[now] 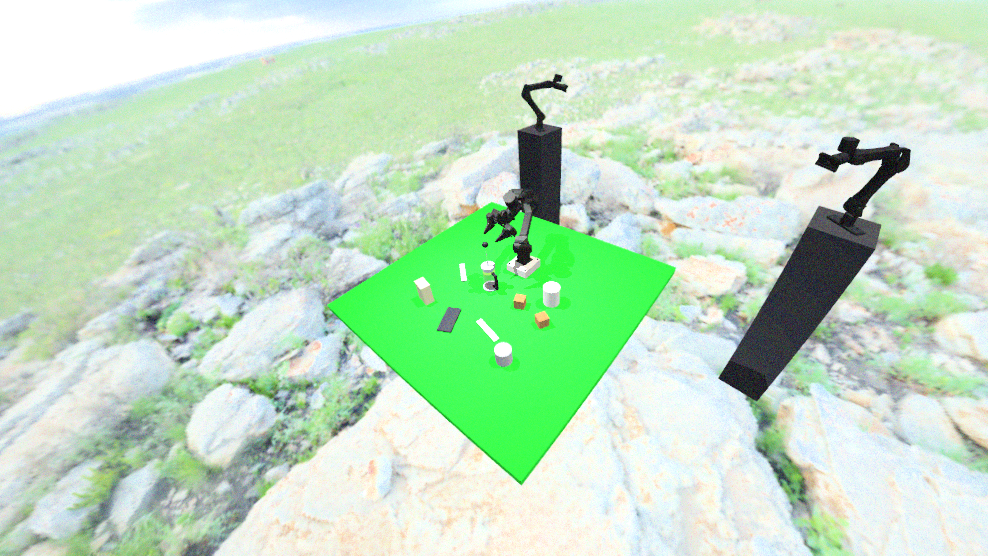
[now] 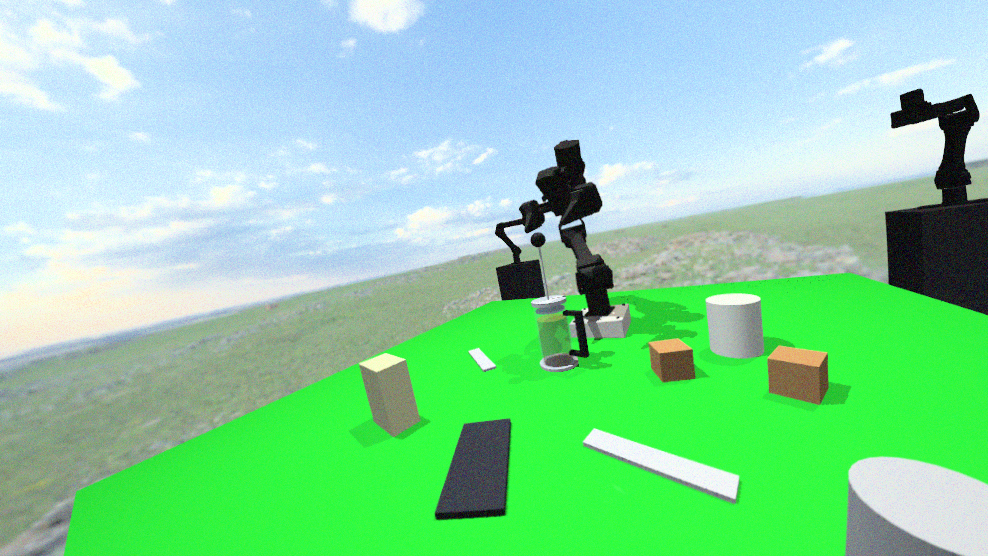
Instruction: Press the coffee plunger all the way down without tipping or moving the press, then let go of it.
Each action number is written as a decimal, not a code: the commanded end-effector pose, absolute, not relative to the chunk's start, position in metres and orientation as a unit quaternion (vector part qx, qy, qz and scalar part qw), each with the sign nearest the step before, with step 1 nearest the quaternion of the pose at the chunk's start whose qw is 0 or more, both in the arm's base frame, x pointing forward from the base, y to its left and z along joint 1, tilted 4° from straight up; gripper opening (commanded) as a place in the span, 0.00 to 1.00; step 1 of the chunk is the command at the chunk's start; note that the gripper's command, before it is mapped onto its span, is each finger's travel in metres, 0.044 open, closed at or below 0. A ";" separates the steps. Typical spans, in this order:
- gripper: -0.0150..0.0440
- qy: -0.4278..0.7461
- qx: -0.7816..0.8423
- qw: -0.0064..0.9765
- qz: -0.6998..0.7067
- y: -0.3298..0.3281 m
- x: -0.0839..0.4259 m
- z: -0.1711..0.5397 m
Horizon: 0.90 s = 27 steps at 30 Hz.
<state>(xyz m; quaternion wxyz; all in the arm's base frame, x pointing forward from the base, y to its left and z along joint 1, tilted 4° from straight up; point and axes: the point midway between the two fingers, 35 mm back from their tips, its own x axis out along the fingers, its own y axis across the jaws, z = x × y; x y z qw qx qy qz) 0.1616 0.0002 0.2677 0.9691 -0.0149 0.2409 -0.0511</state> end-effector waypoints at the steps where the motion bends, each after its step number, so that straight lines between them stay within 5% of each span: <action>1: 1.00 0.235 -0.013 0.971 -0.049 0.001 0.163 0.265; 27: 1.00 0.234 -0.015 0.971 -0.044 -0.002 0.197 0.249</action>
